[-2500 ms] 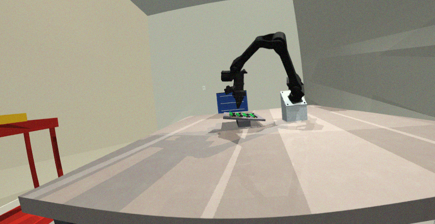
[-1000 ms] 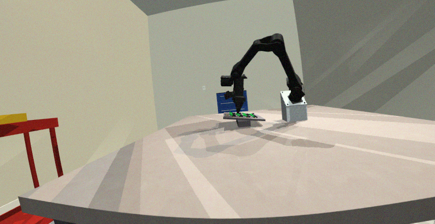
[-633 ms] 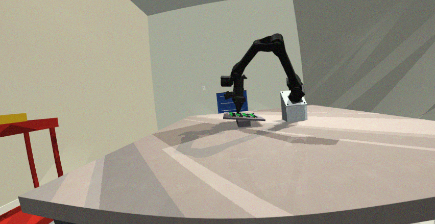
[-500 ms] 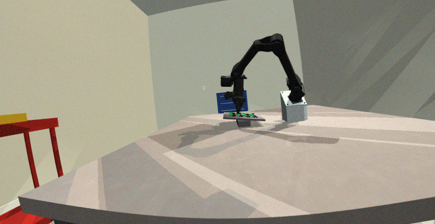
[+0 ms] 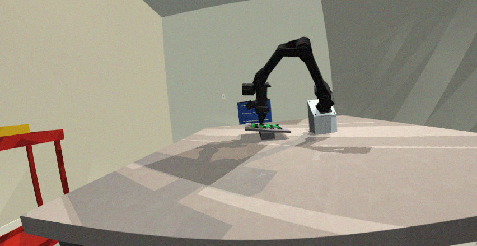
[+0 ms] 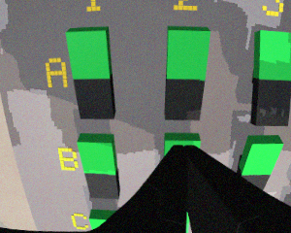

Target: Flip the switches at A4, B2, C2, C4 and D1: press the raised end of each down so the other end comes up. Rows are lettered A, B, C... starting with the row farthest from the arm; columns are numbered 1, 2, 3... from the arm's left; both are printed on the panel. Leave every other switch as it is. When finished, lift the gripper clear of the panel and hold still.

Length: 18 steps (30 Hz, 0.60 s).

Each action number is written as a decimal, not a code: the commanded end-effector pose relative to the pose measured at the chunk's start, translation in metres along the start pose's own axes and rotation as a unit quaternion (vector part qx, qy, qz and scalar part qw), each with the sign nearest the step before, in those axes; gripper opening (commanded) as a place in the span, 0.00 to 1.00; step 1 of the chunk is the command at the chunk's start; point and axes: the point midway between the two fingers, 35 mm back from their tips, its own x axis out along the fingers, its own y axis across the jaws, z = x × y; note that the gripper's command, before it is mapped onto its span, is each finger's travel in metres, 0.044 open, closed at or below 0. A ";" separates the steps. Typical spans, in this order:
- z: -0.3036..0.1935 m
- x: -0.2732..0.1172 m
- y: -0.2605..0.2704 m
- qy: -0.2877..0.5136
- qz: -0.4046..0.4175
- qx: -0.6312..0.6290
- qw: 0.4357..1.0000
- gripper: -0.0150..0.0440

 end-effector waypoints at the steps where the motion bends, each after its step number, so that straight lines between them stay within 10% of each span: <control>1: 0.000 0.002 0.000 0.001 0.002 0.003 1.000 0.25; 18: 0.000 -0.030 -0.001 -0.005 -0.001 0.001 1.000 0.25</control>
